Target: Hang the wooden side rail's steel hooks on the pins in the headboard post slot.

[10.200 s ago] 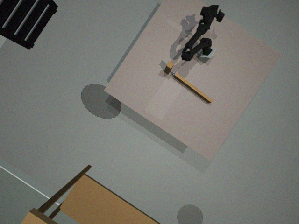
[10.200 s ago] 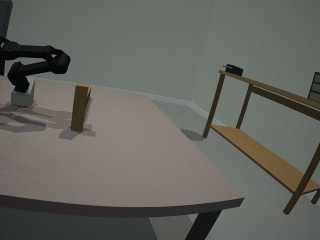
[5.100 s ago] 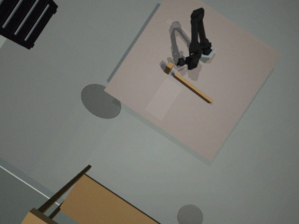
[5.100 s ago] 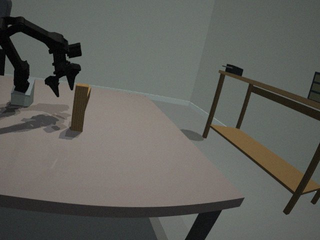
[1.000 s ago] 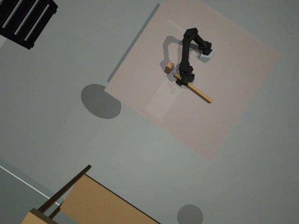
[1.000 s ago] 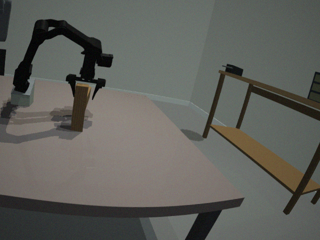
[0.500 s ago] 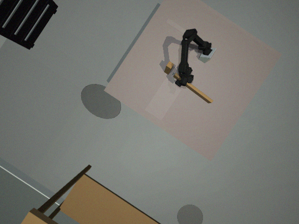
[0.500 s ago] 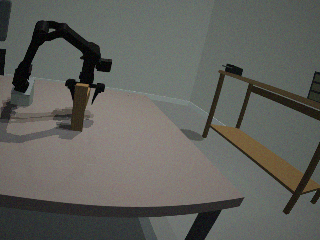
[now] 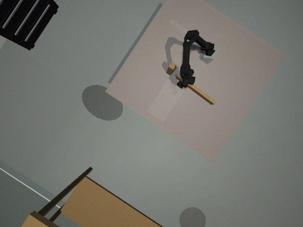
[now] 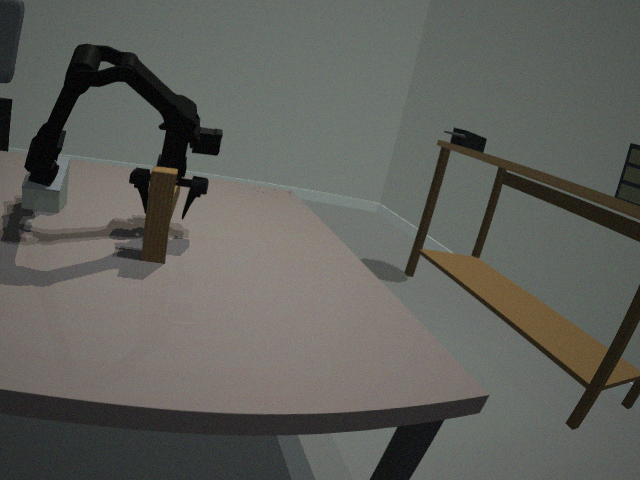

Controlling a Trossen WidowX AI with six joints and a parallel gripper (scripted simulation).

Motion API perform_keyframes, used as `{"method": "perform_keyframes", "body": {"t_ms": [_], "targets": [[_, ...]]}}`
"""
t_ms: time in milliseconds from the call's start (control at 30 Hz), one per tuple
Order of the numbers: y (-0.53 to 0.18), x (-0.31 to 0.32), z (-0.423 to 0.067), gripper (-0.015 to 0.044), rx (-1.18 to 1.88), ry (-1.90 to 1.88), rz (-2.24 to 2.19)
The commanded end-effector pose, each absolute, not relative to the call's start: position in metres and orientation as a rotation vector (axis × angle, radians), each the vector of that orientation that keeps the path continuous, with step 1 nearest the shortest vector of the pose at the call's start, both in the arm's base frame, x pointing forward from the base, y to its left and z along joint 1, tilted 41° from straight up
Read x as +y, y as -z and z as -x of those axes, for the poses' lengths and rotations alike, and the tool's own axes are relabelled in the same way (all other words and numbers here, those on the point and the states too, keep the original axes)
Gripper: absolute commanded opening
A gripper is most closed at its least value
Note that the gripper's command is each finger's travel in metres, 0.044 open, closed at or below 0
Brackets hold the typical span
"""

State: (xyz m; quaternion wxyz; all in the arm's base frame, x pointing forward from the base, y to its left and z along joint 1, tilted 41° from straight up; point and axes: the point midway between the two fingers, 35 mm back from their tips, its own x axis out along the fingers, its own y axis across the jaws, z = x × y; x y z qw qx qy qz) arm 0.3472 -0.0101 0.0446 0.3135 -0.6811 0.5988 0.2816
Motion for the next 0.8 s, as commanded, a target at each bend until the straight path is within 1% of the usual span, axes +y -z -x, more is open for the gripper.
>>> {"method": "perform_keyframes", "body": {"t_ms": [0,300,700,767], "targets": [[-0.0399,-0.0154,-0.347,0.044,1.585,-0.742,1.799],[-0.0314,-0.0234,-0.3473,0.044,1.586,-0.741,1.8],[-0.0314,-0.0234,-0.3473,0.0125,1.586,-0.741,1.8],[-0.0314,-0.0234,-0.3473,0.0112,1.586,-0.741,1.8]]}}
